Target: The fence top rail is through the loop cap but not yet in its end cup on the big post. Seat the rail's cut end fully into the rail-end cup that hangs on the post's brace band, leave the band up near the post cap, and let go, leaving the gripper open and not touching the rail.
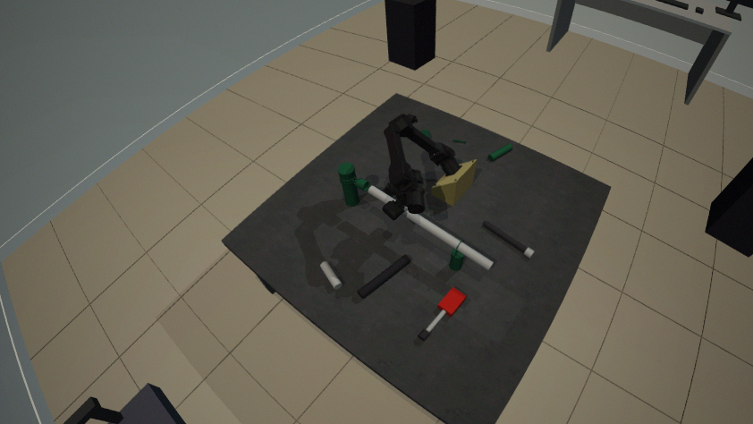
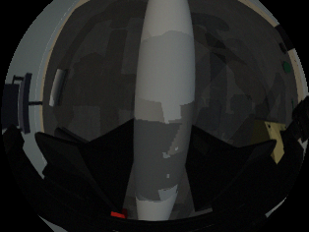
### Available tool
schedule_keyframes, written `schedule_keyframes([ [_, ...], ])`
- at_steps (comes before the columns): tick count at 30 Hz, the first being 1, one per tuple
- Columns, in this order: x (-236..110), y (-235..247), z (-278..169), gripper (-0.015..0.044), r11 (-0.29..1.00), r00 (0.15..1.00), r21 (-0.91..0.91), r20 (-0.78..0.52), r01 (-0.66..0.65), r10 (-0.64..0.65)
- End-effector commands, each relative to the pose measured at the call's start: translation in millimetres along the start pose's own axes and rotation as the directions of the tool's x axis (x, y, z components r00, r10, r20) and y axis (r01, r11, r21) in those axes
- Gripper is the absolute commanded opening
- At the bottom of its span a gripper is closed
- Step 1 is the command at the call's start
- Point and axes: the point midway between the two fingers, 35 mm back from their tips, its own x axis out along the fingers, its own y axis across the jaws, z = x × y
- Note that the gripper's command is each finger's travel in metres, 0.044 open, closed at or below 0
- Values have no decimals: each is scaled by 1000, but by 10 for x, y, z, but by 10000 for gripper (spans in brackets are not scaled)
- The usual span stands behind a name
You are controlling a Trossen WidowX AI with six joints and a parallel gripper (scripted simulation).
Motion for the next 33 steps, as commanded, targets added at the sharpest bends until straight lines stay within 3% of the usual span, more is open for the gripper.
schedule_keyframes([
  [1,-24,32,25,0,1000,1000,1,1,-7,7],
  [33,-55,67,55,0,1000,1000,1,1,-7,7],
])
